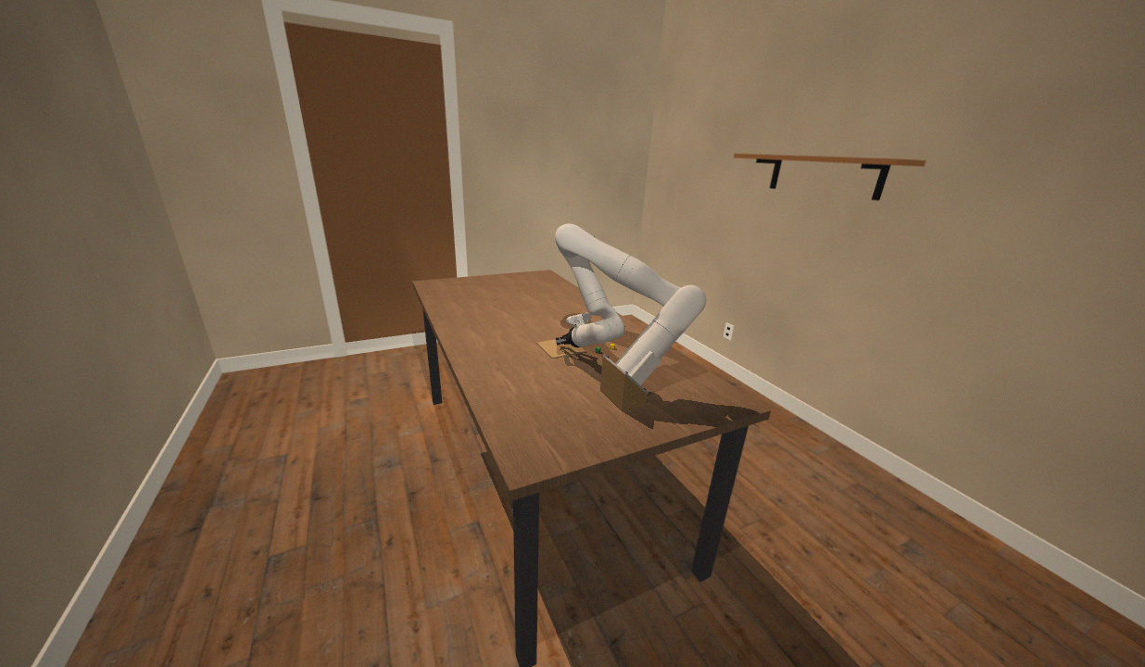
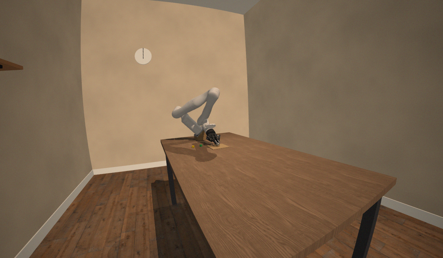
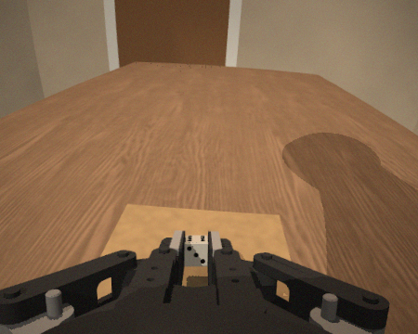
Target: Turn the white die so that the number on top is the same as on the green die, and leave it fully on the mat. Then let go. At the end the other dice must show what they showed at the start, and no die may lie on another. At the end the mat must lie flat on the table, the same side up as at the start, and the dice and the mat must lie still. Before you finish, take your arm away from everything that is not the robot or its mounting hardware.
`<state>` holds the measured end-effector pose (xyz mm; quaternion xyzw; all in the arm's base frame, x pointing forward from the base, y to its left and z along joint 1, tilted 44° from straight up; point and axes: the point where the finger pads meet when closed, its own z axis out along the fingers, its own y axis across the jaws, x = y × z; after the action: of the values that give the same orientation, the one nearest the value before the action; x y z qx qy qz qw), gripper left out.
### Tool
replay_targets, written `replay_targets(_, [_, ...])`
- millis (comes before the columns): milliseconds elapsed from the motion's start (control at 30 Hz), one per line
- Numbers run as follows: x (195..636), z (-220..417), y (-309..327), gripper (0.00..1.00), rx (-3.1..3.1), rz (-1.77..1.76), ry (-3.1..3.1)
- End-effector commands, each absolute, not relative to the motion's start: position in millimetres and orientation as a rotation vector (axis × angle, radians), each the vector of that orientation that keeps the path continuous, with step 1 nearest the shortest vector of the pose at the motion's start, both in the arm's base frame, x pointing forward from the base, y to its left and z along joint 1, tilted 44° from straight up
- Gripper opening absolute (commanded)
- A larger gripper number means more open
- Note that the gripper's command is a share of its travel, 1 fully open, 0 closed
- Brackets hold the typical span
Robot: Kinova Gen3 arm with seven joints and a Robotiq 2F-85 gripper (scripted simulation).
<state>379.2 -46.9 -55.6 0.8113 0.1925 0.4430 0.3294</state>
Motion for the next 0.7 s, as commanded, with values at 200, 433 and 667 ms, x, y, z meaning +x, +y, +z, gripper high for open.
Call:
replay_targets(200, [381.0,-58.9,-49.1,0.11,2.124,1.175,0.496])
replay_targets(433, [380.9,-60.1,-50.2,0.11,2.124,1.175,0.496])
replay_targets(667, [380.9,-60.1,-50.2,0.11,2.124,1.175,0.496])
